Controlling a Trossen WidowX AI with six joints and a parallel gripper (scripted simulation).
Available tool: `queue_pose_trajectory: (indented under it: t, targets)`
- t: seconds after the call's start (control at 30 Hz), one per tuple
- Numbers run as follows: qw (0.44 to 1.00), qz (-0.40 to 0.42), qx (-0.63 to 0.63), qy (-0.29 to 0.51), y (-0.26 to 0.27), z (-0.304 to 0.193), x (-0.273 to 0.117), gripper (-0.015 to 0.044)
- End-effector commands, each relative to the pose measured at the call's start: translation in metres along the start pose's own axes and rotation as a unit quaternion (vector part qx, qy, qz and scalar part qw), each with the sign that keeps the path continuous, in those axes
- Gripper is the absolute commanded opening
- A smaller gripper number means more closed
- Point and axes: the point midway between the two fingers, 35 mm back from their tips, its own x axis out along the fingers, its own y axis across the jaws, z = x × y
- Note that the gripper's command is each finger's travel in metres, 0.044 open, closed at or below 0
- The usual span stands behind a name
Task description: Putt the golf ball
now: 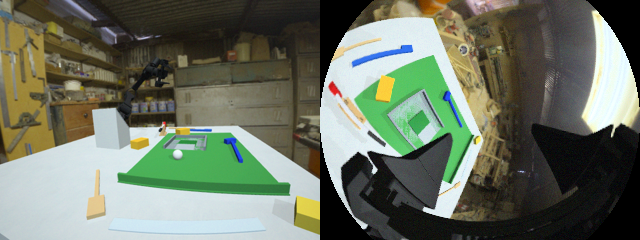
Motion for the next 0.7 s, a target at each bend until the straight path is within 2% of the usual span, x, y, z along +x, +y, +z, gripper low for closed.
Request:
queue_pose_trajectory:
  t: [0.0, 0.23, 0.47, 0.53, 0.67]
  targets:
    - [0.991, 0.122, -0.044, -0.024, 0.050, -0.009, 0.036, 0.0440]
    - [0.929, 0.339, -0.114, -0.101, 0.160, -0.022, 0.072, 0.0440]
    - [0.813, 0.524, -0.147, -0.206, 0.274, -0.033, 0.061, 0.0440]
    - [0.787, 0.554, -0.147, -0.227, 0.294, -0.035, 0.053, 0.0440]
    - [0.784, 0.557, -0.147, -0.230, 0.297, -0.036, 0.052, 0.0440]
